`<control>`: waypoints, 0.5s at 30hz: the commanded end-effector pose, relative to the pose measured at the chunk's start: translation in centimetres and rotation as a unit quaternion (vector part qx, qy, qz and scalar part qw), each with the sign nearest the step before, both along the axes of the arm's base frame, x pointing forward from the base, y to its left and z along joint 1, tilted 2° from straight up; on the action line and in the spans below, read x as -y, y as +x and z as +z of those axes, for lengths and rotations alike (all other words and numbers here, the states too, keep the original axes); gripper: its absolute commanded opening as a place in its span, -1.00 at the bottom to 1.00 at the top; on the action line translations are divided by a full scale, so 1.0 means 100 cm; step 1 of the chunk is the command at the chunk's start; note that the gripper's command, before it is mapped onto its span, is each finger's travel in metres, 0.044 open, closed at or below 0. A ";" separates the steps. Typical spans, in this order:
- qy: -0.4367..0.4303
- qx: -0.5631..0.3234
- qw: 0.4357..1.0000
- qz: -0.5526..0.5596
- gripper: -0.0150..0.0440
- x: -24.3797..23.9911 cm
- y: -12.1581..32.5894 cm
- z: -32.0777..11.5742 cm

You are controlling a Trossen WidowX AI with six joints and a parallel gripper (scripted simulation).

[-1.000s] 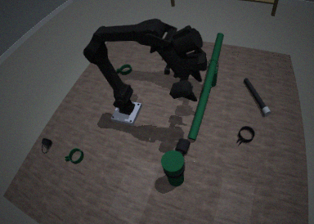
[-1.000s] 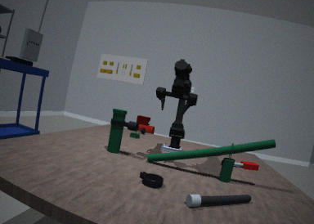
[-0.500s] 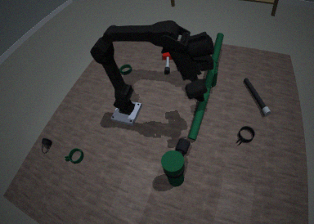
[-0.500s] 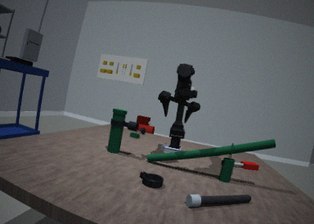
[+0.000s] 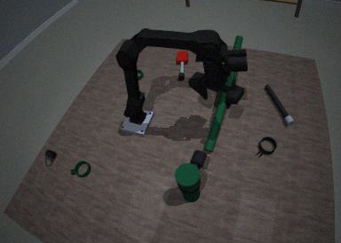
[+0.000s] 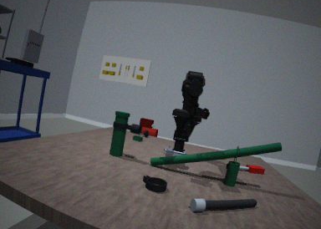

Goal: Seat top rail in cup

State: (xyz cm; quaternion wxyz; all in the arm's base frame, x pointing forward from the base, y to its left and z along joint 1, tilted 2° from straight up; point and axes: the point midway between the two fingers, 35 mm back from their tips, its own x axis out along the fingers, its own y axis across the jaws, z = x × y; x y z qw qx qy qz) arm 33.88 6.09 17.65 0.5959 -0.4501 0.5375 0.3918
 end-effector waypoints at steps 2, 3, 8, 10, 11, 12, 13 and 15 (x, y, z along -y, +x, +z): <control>-0.012 -0.049 0.991 0.127 1.00 -0.013 -0.002 -0.017; -0.012 -0.049 0.991 0.127 1.00 -0.013 -0.002 -0.017; -0.012 -0.049 0.991 0.127 1.00 -0.013 -0.002 -0.017; -0.012 -0.049 0.991 0.127 1.00 -0.013 -0.002 -0.017; -0.012 -0.049 0.991 0.127 1.00 -0.013 -0.002 -0.019; -0.012 -0.049 0.991 0.128 1.00 -0.013 -0.002 -0.022; -0.012 -0.049 0.991 0.127 1.00 -0.013 -0.001 -0.027; -0.012 -0.049 0.991 0.127 1.00 -0.012 -0.001 -0.041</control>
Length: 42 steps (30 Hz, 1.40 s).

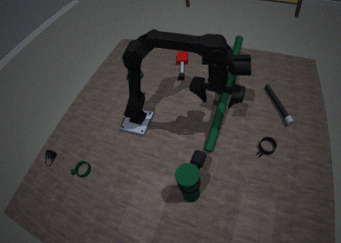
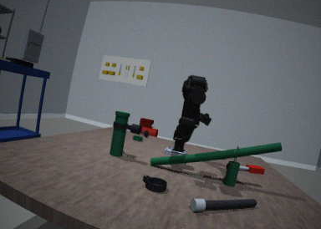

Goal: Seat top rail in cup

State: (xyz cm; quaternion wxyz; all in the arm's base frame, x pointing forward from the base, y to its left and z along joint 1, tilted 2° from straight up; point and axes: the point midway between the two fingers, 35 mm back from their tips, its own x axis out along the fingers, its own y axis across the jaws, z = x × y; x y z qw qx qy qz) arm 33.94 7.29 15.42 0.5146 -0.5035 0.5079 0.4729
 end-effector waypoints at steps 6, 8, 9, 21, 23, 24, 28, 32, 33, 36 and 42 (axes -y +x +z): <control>0.001 -0.007 1.000 0.005 1.00 0.000 -0.002 -0.030; 0.001 -0.007 1.000 0.005 1.00 0.000 -0.002 -0.033; 0.001 -0.007 1.000 0.005 1.00 0.000 -0.001 -0.036; 0.001 -0.007 1.000 0.005 1.00 0.000 -0.001 -0.052; 0.001 -0.007 1.000 0.005 1.00 0.000 0.000 -0.055; 0.001 -0.008 1.000 0.004 1.00 0.000 0.000 -0.057; 0.001 -0.008 1.000 0.004 1.00 0.000 0.000 -0.063; 0.001 -0.008 1.000 0.004 1.00 0.001 0.000 -0.070; 0.001 -0.008 1.000 0.004 1.00 0.001 0.000 -0.071; 0.001 -0.008 1.000 0.004 1.00 0.001 0.000 -0.076; 0.001 -0.008 1.000 0.004 1.00 0.001 0.001 -0.086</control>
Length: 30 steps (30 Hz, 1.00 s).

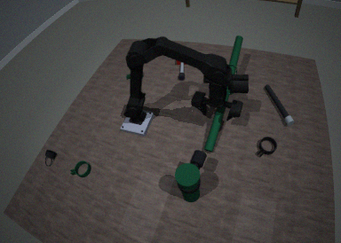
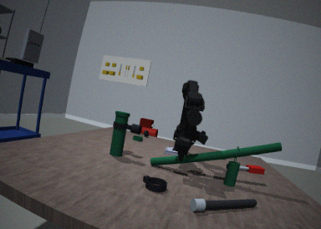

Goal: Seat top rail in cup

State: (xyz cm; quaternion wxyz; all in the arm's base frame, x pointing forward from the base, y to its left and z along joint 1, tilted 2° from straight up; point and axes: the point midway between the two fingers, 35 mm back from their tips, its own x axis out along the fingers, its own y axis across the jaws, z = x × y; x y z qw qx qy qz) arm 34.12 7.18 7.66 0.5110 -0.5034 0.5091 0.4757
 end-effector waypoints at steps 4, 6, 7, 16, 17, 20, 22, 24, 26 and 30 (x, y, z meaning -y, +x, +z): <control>0.002 -0.004 1.000 0.002 1.00 0.000 -0.001 -0.015; 0.002 -0.004 1.000 0.002 1.00 0.000 -0.002 -0.018; 0.002 -0.004 1.000 0.002 1.00 0.000 -0.002 -0.020; 0.002 -0.004 1.000 0.002 0.82 0.001 -0.002 -0.027; 0.002 -0.004 1.000 0.002 0.73 0.001 -0.002 -0.027; 0.002 -0.004 1.000 0.002 0.47 0.001 -0.002 -0.027; 0.002 -0.004 1.000 0.002 0.29 0.001 -0.002 -0.027; 0.002 -0.004 1.000 0.002 0.24 0.001 -0.002 -0.027; 0.002 -0.004 1.000 0.002 0.20 0.001 -0.002 -0.027; 0.002 -0.004 1.000 0.002 0.11 0.001 -0.002 -0.027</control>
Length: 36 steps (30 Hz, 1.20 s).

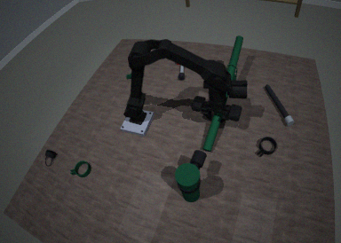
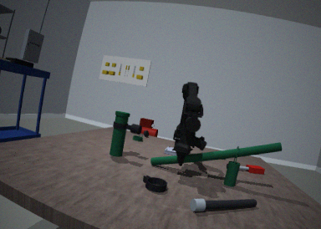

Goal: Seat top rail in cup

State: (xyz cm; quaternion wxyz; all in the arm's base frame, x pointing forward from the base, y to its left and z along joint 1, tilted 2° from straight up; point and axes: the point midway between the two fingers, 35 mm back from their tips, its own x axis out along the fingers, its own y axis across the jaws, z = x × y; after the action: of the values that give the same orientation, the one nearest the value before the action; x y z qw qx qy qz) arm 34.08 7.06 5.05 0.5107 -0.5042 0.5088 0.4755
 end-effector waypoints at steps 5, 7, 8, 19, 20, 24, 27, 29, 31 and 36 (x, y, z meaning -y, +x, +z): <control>0.002 -0.004 1.000 0.002 -0.01 -0.001 -0.002 -0.001; 0.002 -0.004 1.000 0.002 -0.05 -0.001 -0.002 -0.001; 0.002 -0.004 1.000 0.002 -0.07 -0.001 -0.002 -0.001; -0.013 -0.004 1.000 0.002 -0.49 0.005 0.001 0.011; -0.020 -0.004 1.000 0.002 -0.49 0.007 0.002 0.014; -0.058 -0.005 0.998 0.004 -0.49 0.018 0.004 0.030; -0.087 -0.006 0.996 0.006 -0.49 0.027 0.005 0.043; -0.107 -0.006 0.994 0.007 -0.49 0.033 0.005 0.052; -0.126 -0.007 0.992 0.009 -0.49 0.039 0.006 0.061; -0.168 -0.009 0.986 0.013 -0.49 0.052 0.005 0.082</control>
State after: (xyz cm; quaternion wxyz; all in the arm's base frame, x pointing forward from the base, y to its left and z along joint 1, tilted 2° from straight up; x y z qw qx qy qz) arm 34.49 3.16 11.40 0.4296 -0.5664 0.5672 0.4158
